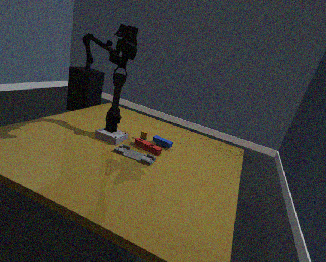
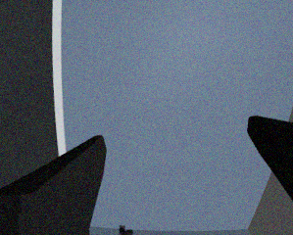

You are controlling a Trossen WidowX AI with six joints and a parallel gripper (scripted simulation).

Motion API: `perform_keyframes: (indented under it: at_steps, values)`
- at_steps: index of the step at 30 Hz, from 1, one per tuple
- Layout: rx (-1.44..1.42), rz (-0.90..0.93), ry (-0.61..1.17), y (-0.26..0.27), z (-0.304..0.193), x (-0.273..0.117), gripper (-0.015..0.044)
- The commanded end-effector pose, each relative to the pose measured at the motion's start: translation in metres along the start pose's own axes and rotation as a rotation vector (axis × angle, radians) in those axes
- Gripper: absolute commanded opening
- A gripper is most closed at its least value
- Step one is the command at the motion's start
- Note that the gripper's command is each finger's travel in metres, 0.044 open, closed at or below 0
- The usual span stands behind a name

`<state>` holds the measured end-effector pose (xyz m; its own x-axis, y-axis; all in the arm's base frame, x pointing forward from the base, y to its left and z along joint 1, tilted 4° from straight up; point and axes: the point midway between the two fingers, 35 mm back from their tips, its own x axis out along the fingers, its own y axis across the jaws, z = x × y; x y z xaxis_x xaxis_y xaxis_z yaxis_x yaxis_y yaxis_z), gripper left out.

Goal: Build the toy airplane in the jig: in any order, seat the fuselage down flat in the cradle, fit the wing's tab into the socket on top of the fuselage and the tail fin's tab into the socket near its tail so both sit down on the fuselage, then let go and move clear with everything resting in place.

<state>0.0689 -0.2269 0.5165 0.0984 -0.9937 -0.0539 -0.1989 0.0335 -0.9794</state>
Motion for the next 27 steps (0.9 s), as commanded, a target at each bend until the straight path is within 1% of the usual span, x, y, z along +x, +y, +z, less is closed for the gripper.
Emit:
perform_keyframes:
  at_steps: [1, 2, 3, 8, 14, 18, 21, 27]
  values:
    - [0.000, 0.000, 0.000, 0.000, 0.000, 0.000, 0.0426]
    - [0.005, 0.004, -0.008, 0.001, 0.002, 0.001, 0.0440]
    - [0.021, 0.018, -0.031, 0.005, 0.010, 0.004, 0.0440]
    - [0.165, 0.182, -0.238, 0.044, 0.081, 0.023, 0.0440]
    - [0.306, 0.431, -0.413, 0.096, 0.161, 0.019, 0.0440]
    - [0.386, 0.647, -0.488, 0.138, 0.214, 0.000, 0.0440]
    - [0.428, 0.813, -0.507, 0.170, 0.245, -0.021, 0.0440]
    - [0.465, 1.139, -0.451, 0.234, 0.290, -0.075, 0.0440]
